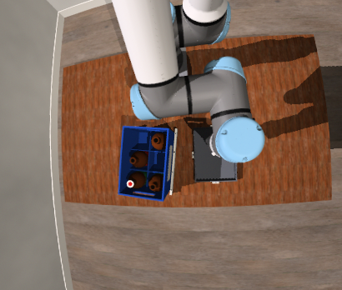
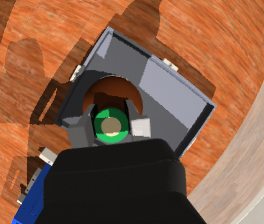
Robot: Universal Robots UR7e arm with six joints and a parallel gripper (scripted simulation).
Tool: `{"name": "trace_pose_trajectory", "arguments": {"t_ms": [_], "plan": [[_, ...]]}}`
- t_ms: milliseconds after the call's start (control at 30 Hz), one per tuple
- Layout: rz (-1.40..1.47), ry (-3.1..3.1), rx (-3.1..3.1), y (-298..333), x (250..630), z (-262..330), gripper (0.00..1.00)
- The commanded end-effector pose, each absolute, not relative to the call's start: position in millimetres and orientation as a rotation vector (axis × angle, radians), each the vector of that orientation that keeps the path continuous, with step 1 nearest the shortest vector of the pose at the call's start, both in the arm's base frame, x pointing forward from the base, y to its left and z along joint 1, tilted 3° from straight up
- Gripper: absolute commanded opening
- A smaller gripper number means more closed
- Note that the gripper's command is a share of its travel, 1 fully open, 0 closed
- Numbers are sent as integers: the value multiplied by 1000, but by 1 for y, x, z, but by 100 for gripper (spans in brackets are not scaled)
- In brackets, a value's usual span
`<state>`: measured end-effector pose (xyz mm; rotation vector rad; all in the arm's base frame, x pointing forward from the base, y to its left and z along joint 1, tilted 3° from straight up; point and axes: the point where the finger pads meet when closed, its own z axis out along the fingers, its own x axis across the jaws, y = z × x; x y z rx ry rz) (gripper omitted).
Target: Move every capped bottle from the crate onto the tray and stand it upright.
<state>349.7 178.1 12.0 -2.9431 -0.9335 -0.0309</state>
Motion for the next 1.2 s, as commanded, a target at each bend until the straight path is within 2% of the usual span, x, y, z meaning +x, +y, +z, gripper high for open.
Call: {"name": "trace_pose_trajectory", "arguments": {"t_ms": [0,200,233,1167], "plan": [[-33,-934,-2943,178,350,12,0],[-33,-934,-2943,178,350,12,0],[-33,-934,-2943,178,350,12,100],[-33,-934,-2943,178,350,12,100]]}}
